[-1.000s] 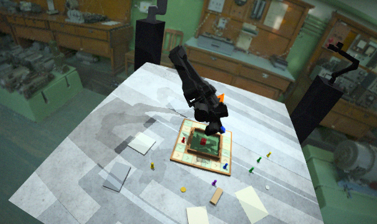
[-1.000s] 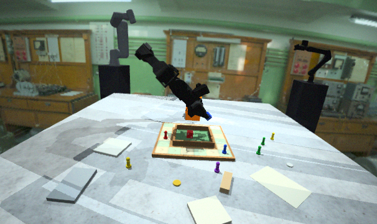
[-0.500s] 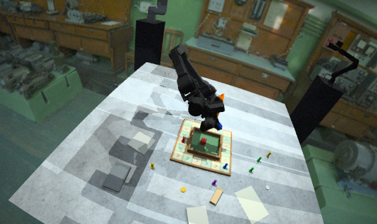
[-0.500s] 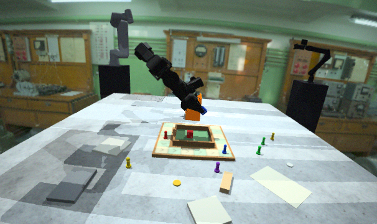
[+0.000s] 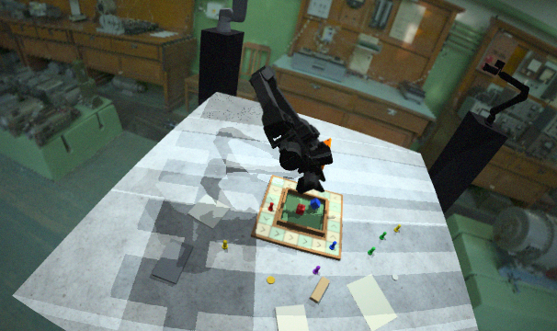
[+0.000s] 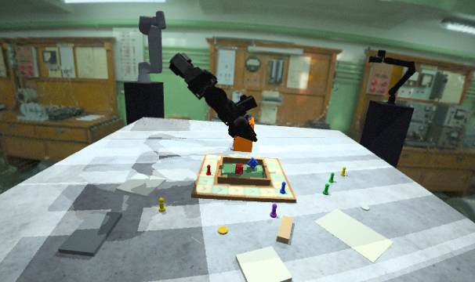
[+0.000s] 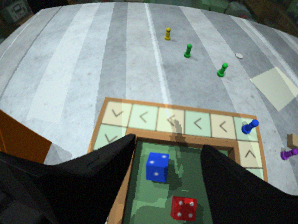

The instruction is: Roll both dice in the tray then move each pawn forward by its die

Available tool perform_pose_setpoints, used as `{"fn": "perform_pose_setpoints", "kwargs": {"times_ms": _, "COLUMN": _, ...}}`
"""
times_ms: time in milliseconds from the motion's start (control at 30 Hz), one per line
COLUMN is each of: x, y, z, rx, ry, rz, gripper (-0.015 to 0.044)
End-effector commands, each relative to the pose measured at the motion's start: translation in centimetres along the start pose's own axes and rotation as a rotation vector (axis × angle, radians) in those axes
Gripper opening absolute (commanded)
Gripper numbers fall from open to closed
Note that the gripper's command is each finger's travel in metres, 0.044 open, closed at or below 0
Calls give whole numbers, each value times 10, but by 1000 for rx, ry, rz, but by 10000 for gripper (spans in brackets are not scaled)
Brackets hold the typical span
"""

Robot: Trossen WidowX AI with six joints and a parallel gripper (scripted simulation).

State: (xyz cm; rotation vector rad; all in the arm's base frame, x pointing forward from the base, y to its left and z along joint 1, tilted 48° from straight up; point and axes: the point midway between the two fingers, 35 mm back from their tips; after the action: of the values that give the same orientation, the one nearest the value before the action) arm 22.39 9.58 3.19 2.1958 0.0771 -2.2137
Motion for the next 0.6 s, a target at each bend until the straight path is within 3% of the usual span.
{"fn": "perform_pose_setpoints", "kwargs": {"times_ms": 0, "x": -17, "y": -20, "z": 1, "rx": -7, "ry": 6, "rz": -9, "gripper": 315}}
{"fn": "perform_pose_setpoints", "kwargs": {"times_ms": 167, "x": -23, "y": -26, "z": 2, "rx": -4, "ry": 1, "rz": 0, "gripper": 440}}
{"fn": "perform_pose_setpoints", "kwargs": {"times_ms": 567, "x": 14, "y": -20, "z": -53, "rx": 14, "ry": 76, "rz": 692, "gripper": 440}}
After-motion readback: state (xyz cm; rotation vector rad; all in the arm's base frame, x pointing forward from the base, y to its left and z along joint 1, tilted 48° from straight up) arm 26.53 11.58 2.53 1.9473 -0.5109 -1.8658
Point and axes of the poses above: the point midway between the two fingers, 35 mm back from their tips, its own x axis out along the fingers, its own z axis across the jaws, y = z × x, and after that the axes turned 8 degrees about x, right-handed
